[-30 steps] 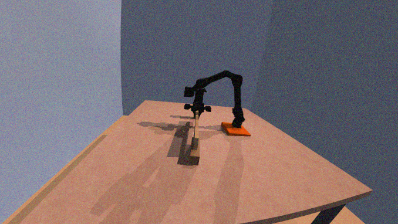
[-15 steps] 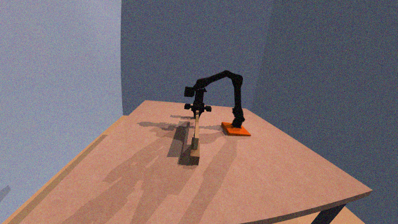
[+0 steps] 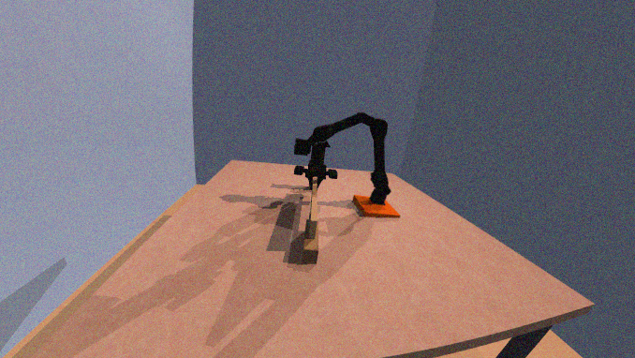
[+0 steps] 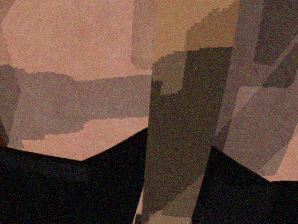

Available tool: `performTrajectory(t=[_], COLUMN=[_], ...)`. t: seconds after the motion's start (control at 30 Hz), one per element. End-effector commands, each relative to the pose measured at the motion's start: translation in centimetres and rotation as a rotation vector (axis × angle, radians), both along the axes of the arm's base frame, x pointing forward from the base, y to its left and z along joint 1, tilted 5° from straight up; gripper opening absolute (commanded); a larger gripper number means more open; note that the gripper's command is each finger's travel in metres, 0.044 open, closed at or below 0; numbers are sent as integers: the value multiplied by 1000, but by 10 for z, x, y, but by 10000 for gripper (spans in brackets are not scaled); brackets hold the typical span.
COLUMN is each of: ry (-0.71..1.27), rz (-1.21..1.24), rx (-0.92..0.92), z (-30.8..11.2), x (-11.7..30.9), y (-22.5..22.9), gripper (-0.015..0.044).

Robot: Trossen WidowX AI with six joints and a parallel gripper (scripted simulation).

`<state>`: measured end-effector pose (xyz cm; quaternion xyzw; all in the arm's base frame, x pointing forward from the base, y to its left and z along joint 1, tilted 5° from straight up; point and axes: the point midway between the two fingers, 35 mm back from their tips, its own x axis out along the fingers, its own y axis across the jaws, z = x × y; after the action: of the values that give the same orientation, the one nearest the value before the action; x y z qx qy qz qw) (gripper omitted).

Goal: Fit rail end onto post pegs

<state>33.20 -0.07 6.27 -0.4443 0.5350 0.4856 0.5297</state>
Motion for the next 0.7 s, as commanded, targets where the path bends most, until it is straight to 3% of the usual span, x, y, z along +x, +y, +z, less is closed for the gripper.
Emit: performTrajectory(t=[0.0,0.67], ry=[-8,-8], rz=[-2,-2], rx=[1,1], z=[3,4], x=[0,1], y=[0,0], gripper=[0,0])
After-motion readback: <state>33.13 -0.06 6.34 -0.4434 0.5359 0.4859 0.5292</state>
